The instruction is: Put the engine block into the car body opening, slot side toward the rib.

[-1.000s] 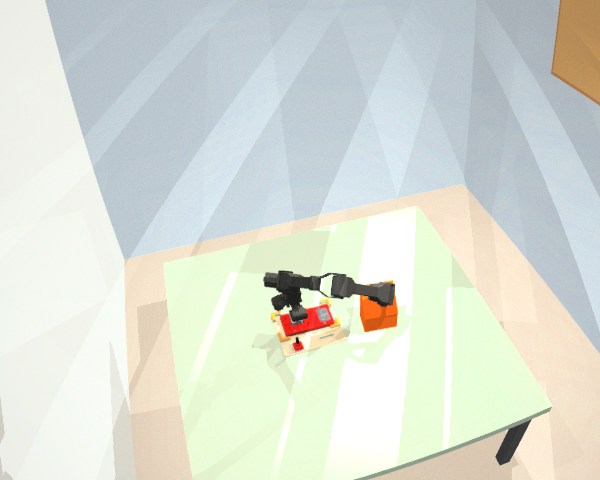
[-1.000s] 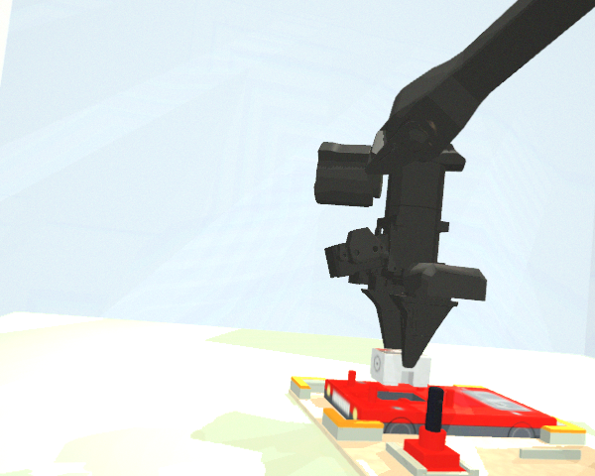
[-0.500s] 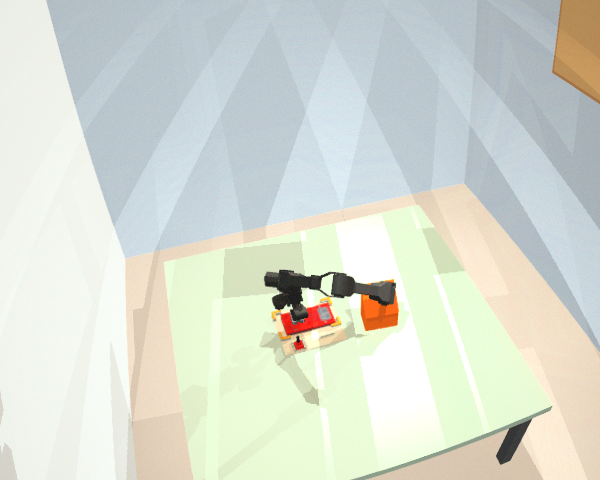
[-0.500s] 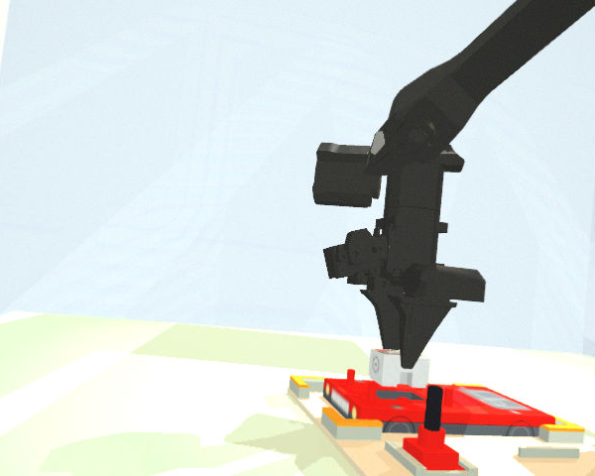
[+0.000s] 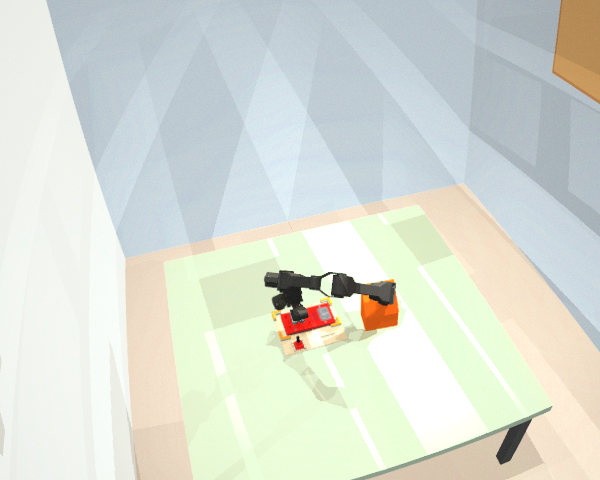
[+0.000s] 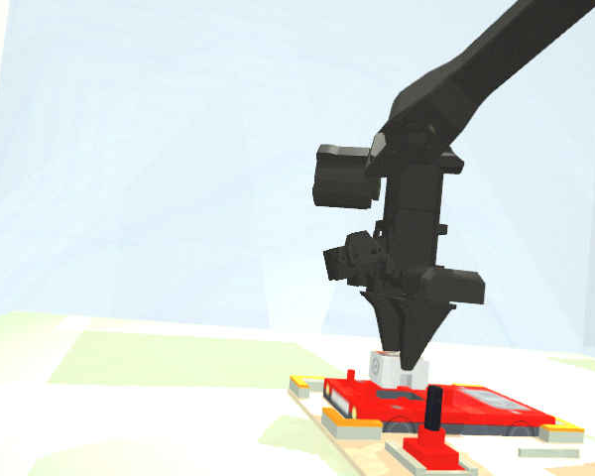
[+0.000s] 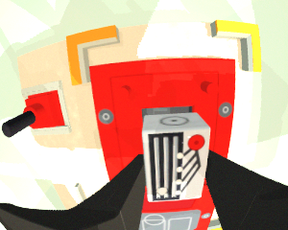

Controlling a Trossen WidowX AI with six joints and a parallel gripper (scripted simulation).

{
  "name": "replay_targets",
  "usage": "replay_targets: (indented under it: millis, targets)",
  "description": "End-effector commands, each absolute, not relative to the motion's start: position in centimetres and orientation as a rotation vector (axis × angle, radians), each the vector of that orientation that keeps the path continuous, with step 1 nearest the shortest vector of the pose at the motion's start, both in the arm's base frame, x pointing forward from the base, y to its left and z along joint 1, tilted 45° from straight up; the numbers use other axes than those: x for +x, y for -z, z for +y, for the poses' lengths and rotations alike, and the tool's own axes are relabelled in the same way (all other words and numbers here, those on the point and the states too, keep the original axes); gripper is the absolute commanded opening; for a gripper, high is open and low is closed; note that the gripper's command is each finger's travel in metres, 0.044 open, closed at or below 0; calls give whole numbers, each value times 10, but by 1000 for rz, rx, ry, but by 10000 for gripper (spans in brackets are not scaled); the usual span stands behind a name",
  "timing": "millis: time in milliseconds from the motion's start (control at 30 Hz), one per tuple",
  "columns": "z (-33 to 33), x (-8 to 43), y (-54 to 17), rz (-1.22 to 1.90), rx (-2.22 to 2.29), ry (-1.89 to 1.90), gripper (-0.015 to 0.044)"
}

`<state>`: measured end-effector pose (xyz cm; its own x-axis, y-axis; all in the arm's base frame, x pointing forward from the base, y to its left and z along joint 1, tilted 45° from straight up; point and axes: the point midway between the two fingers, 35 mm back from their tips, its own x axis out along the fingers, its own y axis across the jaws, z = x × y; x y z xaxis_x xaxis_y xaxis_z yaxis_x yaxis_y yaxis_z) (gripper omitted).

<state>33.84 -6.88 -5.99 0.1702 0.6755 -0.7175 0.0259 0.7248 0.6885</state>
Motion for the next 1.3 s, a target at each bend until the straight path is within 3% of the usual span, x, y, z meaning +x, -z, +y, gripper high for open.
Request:
replay_targets:
  millis: [0, 1267]
  targets:
    - [-69, 339, 60, 1334, 653, -507, 159]
    - [-65, 340, 63, 1334, 653, -507, 159]
